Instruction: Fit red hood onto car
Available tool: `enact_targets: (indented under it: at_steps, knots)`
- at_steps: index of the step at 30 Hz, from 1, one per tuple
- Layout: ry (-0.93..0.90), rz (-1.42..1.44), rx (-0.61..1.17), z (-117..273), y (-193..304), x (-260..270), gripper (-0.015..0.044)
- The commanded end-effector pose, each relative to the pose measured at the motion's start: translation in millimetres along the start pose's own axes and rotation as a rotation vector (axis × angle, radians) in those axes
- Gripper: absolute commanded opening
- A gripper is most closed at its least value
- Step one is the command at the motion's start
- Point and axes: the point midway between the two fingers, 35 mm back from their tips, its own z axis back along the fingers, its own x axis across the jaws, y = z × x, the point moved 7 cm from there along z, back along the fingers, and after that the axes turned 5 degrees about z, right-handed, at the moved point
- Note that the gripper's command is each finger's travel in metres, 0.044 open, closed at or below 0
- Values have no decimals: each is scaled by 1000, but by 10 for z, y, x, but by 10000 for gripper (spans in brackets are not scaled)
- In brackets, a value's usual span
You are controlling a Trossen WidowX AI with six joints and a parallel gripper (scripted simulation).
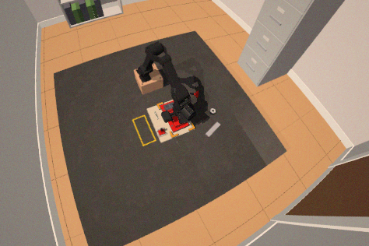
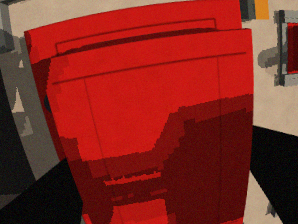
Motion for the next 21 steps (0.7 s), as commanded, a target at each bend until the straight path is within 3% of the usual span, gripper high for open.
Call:
enact_targets:
  at_steps: [1,21]
  knots:
    - [-3,3,-2,-11,-4,2,0]
    - [-3,3,-2,-99,-6,3,0]
